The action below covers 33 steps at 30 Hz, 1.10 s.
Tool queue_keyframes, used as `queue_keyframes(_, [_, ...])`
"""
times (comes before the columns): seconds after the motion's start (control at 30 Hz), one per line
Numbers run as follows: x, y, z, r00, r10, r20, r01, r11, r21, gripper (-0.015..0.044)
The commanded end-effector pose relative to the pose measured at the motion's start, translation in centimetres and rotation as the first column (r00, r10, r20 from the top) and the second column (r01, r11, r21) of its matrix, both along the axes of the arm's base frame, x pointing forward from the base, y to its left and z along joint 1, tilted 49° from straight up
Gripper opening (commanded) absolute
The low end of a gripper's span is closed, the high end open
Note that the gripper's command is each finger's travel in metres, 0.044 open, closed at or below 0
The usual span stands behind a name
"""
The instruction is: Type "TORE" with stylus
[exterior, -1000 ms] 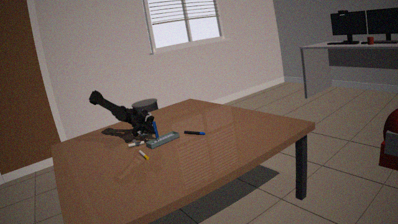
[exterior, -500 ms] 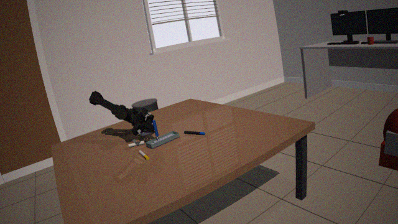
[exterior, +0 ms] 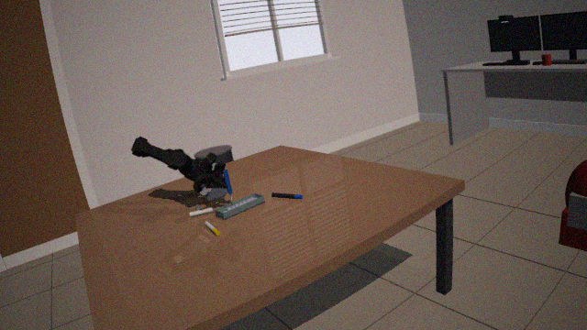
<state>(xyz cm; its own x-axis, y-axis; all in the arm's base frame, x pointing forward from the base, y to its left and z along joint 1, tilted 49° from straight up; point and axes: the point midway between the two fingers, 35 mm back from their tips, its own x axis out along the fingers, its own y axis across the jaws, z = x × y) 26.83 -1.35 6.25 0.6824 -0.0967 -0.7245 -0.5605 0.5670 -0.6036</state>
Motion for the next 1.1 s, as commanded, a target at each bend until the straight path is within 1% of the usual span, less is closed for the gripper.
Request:
queue_keyframes(0.0, [0.0,0.0,0.0,1.000,0.000,0.000,0.000,1.000,0.000,0.0071])
queue_keyframes(0.03, [0.0,0.0,0.0,1.000,0.000,0.000,0.000,1.000,0.000,0.0065])
queue_keyframes(0.1, [0.0,0.1,-0.2,1.000,0.000,-0.001,0.000,1.000,0.000,0.0012])
queue_keyframes(0.13, [-0.1,0.3,-0.3,1.000,0.000,-0.002,0.000,1.000,0.001,0.0000])
queue_keyframes(0.7, [-2.2,4.3,-4.0,1.000,-0.006,0.002,0.006,1.000,0.003,0.0000])
queue_keyframes(0.87, [-2.3,4.4,-4.2,1.000,-0.006,0.003,0.006,1.000,0.003,0.0000])
queue_keyframes(1.07, [-2.4,3.5,-5.0,1.000,-0.007,0.002,0.007,1.000,0.003,0.0000])
